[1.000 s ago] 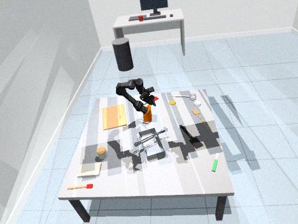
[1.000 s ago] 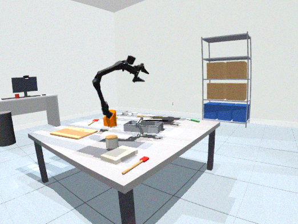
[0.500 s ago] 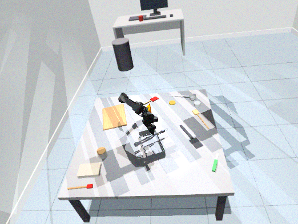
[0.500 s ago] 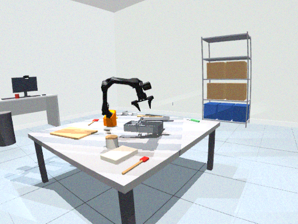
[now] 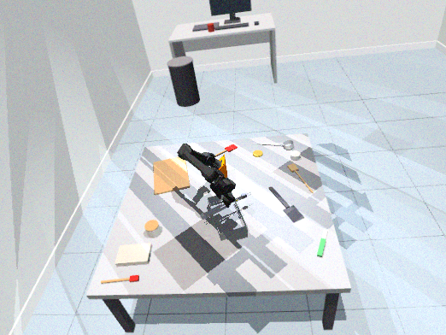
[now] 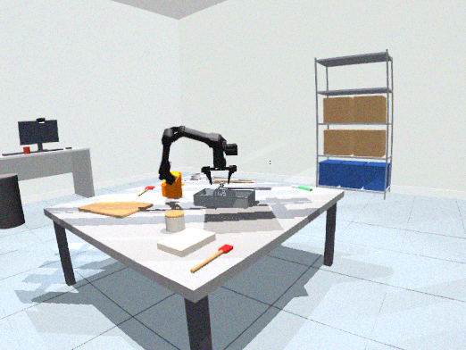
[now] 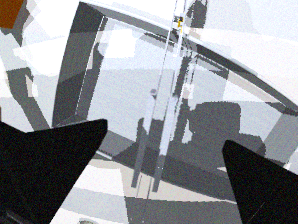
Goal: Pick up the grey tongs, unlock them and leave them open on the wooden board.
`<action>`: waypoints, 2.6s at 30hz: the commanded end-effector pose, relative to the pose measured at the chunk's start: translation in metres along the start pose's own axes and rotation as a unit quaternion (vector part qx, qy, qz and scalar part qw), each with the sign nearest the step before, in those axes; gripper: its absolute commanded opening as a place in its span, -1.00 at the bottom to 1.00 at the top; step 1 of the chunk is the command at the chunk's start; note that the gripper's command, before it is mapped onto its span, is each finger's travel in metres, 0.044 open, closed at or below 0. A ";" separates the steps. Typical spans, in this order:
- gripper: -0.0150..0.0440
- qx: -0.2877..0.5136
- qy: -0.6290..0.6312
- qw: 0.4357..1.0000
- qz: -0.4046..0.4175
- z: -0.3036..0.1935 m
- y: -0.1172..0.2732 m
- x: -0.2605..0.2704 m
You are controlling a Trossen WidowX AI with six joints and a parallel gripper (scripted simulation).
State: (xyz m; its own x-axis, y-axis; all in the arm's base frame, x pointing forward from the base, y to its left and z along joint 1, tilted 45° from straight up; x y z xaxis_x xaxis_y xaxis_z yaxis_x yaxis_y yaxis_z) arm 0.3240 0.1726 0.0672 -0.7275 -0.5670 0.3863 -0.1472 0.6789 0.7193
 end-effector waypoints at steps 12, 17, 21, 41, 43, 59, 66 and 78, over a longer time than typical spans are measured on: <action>1.00 -0.001 0.000 1.000 0.003 0.002 -0.014 0.001; 1.00 -0.001 0.000 1.000 0.003 0.002 -0.023 0.000; 1.00 -0.001 0.000 1.000 0.003 0.002 -0.029 0.000; 1.00 0.000 -0.001 1.000 0.003 0.002 -0.062 0.001; 1.00 0.000 -0.001 1.000 0.004 0.002 -0.065 0.002; 0.11 0.000 -0.005 1.000 0.001 0.000 -0.068 0.001; -0.05 0.000 -0.005 1.000 0.001 0.000 -0.068 0.001; -0.32 0.000 -0.005 1.000 0.001 0.000 -0.068 0.001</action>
State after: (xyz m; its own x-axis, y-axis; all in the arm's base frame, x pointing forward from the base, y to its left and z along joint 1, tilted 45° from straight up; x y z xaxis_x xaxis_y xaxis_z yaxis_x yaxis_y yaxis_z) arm 0.3328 0.1255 0.0178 -0.7338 -0.5607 0.3837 -0.1445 0.6806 0.7183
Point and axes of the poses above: the point midway between the two fingers, 35 mm back from their tips, its own y axis back along the fingers, its own x axis across the jaws, z = x × y, the point moved 9 cm from there along y, back along the fingers, and after that the axes turned 5 degrees about y, right-handed, at the moved point
